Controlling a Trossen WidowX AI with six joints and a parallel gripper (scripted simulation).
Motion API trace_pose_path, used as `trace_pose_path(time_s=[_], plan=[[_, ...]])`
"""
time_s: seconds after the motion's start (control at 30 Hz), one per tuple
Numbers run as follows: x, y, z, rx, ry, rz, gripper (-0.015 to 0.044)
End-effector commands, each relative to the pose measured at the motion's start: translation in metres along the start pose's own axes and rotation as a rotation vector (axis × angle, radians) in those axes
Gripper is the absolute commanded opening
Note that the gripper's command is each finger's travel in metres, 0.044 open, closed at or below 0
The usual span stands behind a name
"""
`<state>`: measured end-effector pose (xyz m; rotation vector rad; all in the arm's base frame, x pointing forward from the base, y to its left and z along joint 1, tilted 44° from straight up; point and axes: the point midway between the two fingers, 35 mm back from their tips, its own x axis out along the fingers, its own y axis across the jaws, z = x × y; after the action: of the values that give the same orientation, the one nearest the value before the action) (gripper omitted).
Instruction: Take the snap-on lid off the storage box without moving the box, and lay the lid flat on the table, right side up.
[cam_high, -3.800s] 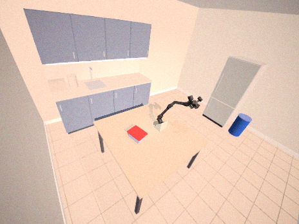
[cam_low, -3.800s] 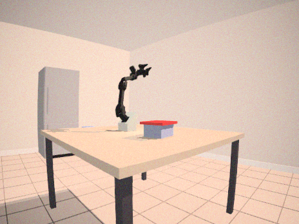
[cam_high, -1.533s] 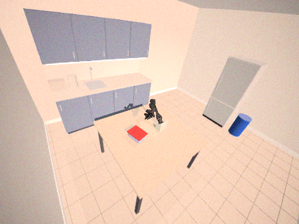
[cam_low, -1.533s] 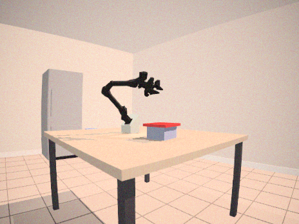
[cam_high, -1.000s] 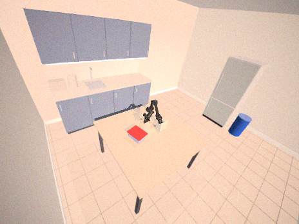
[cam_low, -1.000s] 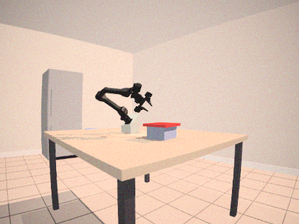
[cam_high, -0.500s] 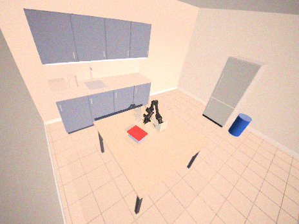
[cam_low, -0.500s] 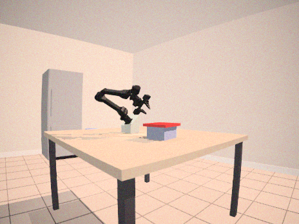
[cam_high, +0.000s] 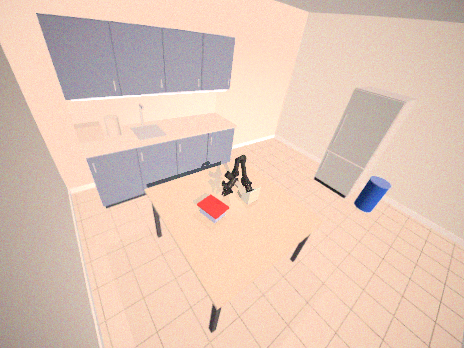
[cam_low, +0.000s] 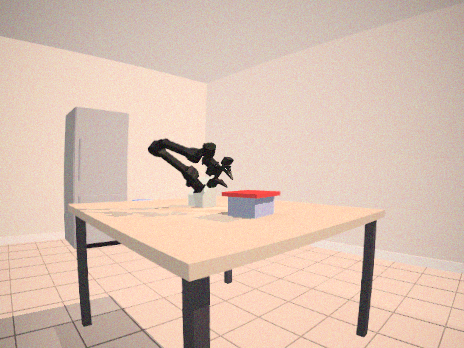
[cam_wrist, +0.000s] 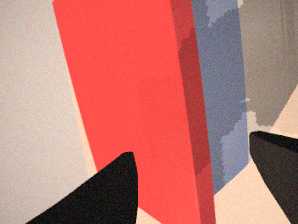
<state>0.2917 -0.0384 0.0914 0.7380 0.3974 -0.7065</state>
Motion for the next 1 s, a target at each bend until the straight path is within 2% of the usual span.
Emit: trace_pose_path(time_s=[0.0,0.97], plan=[[0.007,-0.001,-0.002,-0.009,0.005,-0.003,0.0235],[0.053,-0.001,-0.002,-0.010,0.004,-0.002,0.0235]])
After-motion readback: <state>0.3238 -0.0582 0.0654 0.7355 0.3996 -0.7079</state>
